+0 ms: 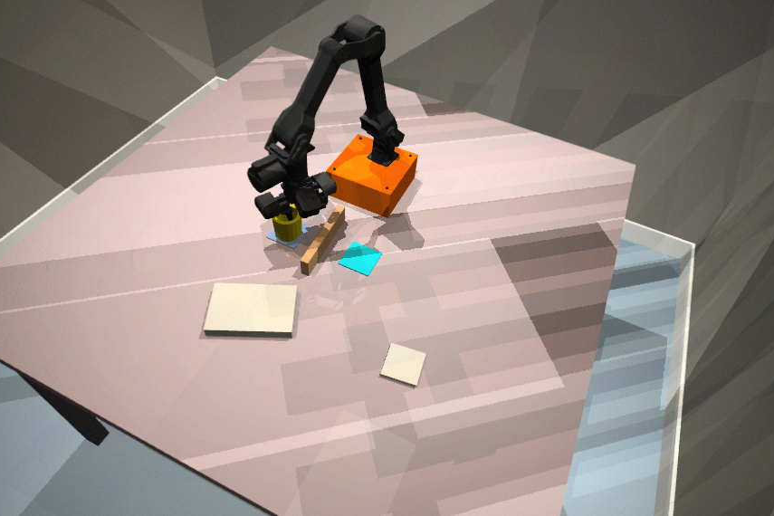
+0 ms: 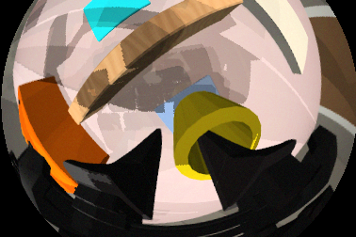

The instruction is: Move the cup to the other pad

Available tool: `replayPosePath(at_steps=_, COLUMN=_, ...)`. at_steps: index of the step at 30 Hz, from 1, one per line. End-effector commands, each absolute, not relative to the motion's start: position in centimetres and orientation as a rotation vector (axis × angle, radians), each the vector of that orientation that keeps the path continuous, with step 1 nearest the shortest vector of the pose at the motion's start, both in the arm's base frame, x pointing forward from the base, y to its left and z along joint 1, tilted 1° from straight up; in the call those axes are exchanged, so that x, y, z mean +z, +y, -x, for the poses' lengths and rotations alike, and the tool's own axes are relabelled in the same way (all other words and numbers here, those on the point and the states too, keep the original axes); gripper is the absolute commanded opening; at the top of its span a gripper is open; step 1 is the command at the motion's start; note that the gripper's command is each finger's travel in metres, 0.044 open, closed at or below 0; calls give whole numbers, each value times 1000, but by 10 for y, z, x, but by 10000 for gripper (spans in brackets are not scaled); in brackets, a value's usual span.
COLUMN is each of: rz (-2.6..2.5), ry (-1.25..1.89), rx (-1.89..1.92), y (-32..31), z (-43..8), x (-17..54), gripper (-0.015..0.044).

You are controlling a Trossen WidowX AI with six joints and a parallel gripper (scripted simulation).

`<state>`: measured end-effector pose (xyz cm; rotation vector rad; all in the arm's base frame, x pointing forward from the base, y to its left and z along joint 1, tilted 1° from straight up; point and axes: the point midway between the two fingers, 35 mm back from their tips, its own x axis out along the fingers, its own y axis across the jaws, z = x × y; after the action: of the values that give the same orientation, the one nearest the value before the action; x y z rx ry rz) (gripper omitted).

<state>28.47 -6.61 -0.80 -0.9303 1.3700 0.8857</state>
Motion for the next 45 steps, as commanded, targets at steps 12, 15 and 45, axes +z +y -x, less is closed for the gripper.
replayPosePath(at_steps=12, rz=929, ry=1371, rx=887, y=-66, z=-284, x=-9, gripper=100)
replayPosePath(at_steps=15, rz=929, ry=1371, rx=887, y=-66, z=-284, x=-9, gripper=80)
replayPosePath(at_steps=45, rz=930, ry=1370, rx=894, y=-66, z=-287, x=57, gripper=0)
